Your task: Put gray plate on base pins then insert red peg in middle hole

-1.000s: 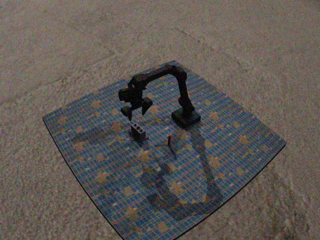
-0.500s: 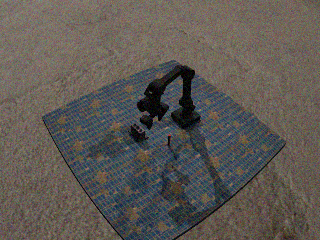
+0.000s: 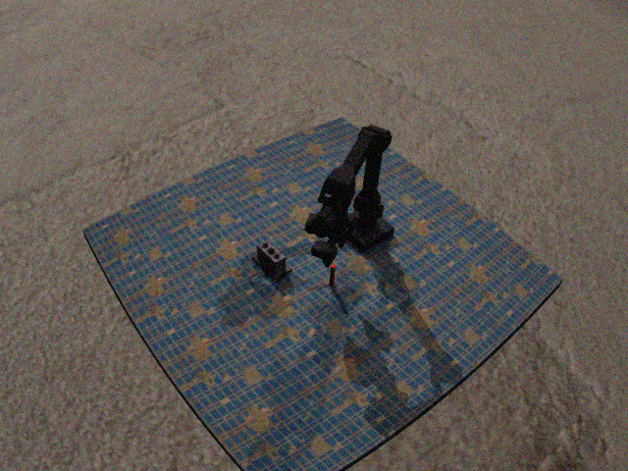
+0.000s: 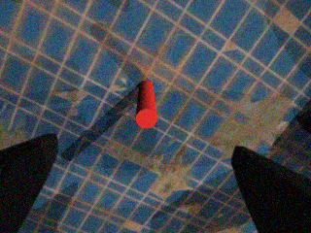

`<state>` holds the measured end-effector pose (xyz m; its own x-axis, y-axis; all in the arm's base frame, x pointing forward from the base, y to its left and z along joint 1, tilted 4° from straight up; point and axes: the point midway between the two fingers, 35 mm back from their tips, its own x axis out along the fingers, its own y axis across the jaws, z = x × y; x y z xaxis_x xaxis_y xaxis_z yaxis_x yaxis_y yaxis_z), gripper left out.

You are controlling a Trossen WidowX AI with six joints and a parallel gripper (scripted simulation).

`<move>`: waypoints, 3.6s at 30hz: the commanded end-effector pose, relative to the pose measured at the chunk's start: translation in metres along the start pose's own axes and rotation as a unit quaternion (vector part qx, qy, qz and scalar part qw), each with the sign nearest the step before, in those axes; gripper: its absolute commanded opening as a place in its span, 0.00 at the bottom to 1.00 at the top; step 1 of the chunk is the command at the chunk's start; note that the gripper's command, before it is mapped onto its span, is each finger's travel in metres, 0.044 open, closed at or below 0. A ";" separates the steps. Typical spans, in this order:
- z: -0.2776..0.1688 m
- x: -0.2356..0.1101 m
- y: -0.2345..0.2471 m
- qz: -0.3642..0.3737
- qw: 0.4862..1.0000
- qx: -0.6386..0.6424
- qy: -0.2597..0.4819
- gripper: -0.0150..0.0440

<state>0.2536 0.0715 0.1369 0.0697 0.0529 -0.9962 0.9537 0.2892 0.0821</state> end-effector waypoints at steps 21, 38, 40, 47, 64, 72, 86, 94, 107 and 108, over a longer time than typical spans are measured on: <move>0.000 0.042 0.001 0.000 1.000 0.001 -0.003 1.00; 0.000 0.070 0.001 0.000 1.000 0.001 -0.003 1.00; 0.000 0.073 0.001 0.000 1.000 0.001 -0.003 1.00; 0.000 0.077 0.000 0.000 1.000 0.001 -0.003 0.87; 0.000 0.077 0.000 0.000 1.000 0.001 -0.003 0.28; 0.000 0.072 0.001 0.000 1.000 0.001 -0.003 0.25; 0.000 0.028 0.007 0.000 1.000 0.000 -0.003 0.25; 0.000 0.002 0.008 0.000 1.000 0.000 -0.003 0.25; 0.024 0.004 0.016 -0.002 1.000 0.002 -0.002 0.25; 0.026 0.004 0.017 -0.002 1.000 0.002 -0.002 0.25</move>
<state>0.2725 0.0571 0.1321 0.0656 0.0446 -0.9969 0.9556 0.2848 0.0756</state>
